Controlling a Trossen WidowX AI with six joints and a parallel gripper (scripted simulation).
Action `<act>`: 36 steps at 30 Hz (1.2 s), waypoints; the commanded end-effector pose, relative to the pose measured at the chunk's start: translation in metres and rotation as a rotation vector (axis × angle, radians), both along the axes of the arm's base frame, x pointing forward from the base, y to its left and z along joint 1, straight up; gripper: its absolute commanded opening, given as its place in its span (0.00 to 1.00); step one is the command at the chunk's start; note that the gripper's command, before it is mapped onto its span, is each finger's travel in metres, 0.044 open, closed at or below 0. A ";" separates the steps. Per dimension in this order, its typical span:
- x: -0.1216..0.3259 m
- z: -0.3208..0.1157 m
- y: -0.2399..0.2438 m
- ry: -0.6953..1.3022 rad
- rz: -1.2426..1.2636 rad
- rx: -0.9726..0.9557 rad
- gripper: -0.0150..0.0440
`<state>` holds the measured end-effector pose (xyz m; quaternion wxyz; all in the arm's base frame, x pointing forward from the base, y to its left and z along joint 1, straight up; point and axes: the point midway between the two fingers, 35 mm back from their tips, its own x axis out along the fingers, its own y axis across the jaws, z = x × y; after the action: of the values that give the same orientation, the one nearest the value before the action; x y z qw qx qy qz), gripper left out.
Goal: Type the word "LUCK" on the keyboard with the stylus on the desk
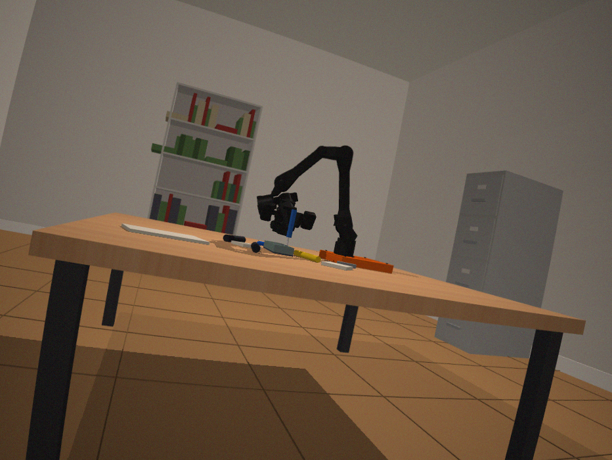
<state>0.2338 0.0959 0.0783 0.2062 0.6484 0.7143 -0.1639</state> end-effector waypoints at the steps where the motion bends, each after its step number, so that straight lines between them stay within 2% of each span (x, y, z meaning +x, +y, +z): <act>1: 0.001 -0.001 0.001 0.004 -0.006 0.006 0.39; 36: 0.001 -0.015 0.001 0.004 -0.006 0.006 0.39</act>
<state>0.2343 0.0962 0.0618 0.2049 0.6490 0.7142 -0.1633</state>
